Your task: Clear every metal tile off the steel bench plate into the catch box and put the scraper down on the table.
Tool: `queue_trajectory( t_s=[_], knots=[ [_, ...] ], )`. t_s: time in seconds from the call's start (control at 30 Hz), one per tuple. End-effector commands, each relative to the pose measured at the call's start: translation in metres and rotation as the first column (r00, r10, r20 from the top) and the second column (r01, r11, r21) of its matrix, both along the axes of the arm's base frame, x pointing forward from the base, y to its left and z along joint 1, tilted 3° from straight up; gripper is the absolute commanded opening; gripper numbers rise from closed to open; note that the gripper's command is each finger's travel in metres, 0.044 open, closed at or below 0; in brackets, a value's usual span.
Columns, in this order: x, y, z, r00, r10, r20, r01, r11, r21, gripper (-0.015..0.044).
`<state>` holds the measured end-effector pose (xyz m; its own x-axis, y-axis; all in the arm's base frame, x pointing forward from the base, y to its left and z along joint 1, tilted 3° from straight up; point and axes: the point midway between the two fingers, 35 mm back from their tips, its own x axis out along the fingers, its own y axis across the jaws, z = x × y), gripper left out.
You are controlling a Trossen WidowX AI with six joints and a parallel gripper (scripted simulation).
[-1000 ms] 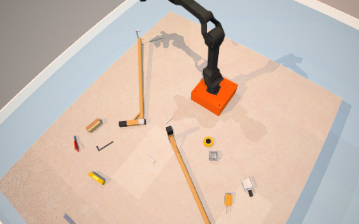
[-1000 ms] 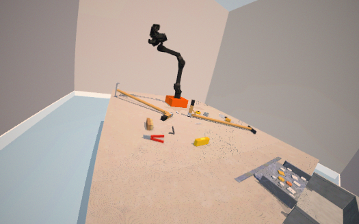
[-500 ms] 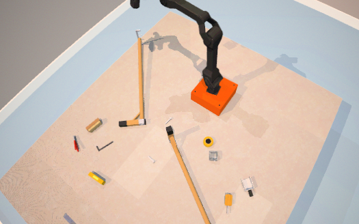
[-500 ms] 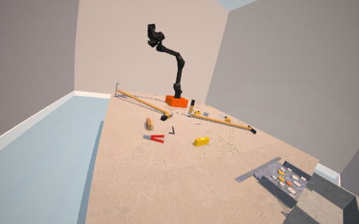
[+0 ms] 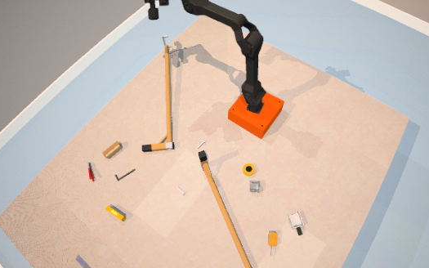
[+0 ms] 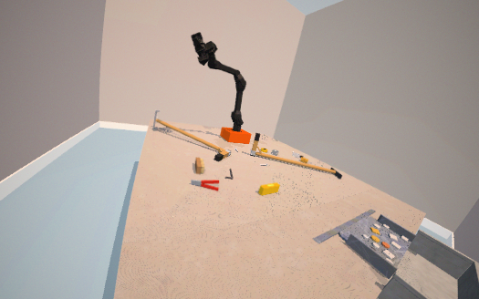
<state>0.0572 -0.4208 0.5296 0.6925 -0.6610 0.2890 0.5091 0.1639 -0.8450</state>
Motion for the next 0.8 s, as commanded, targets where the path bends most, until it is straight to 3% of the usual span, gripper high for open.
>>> queue_trajectory(
  t_s=[0.0,0.77],
  knots=[
    [0.009,-0.013,-0.014,0.999,0.010,0.031,-0.012,0.997,0.077,0.0000],
    [0.078,-0.037,-0.073,0.992,0.037,0.124,-0.086,0.907,0.412,0.0000]
  ],
)
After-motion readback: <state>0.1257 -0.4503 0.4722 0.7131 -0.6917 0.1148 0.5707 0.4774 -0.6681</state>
